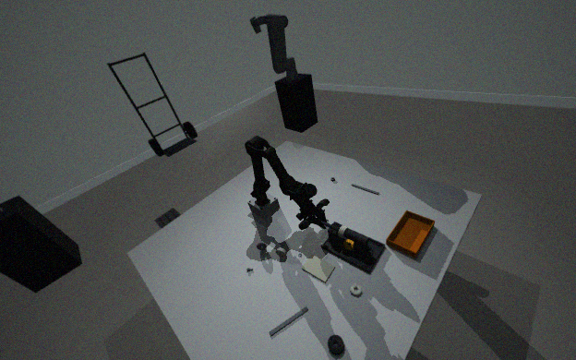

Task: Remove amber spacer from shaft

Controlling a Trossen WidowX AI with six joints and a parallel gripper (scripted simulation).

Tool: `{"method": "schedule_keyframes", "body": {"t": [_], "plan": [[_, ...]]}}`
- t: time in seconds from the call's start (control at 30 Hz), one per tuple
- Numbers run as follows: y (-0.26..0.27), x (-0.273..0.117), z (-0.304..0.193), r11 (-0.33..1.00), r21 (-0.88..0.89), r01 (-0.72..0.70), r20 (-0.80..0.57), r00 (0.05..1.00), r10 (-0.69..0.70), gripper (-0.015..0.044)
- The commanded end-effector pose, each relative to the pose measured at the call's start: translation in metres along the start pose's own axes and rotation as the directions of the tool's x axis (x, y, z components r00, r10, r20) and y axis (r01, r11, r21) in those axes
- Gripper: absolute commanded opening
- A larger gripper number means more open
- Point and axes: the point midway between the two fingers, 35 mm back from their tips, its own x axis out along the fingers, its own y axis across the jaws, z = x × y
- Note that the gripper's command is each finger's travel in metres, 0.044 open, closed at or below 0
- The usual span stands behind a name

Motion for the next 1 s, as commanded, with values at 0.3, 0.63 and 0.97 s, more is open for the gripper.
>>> {"method": "schedule_keyframes", "body": {"t": [0.3,0.63,0.97], "plan": [[-0.0006,0.0027,-0.0049,1.000,-0.003,0.004,-0.005,1.000,-0.004,0.0000],[-0.0006,0.0046,-0.0069,1.000,-0.003,0.004,-0.005,1.000,-0.004,0.0000],[-0.0007,0.0065,-0.0089,1.000,-0.003,0.004,-0.006,1.000,-0.004,0.0000]]}}
